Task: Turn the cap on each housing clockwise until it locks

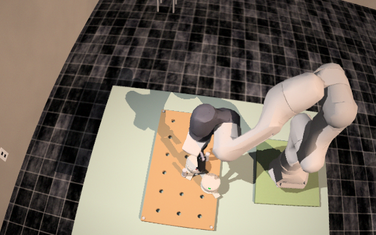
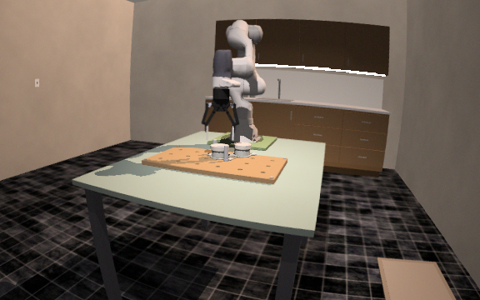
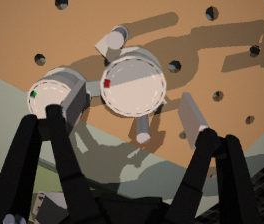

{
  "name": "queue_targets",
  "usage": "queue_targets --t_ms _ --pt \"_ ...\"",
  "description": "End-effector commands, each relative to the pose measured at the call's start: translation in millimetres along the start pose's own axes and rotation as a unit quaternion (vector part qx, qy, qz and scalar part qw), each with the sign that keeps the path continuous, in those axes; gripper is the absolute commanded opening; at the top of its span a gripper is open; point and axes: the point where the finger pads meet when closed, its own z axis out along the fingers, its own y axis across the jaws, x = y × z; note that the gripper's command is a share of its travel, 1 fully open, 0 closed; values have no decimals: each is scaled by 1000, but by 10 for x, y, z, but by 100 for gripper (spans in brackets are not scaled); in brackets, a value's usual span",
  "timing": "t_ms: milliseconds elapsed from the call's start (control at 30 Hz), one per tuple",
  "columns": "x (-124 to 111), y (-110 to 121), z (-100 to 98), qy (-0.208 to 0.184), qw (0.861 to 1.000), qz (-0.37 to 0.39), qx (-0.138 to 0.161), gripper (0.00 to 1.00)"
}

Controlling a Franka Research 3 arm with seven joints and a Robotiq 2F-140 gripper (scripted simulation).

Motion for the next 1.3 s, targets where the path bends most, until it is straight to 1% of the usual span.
queue_targets --t_ms 0,367,733,1067,1133,1167,1233,1267 --pt "-32 2 -68 -5 1000 3 0 78" --pt "-30 2 -269 -5 1000 3 0 78" --pt "-29 2 -348 -5 1000 3 0 78" --pt "-29 2 -357 -5 1000 2 0 78" --pt "-28 1 -358 -5 1000 -27 1 78" --pt "-27 0 -358 -5 998 -60 1 78" --pt "-24 -4 -360 -5 988 -156 1 78" --pt "-22 -6 -360 -5 985 -170 0 78"
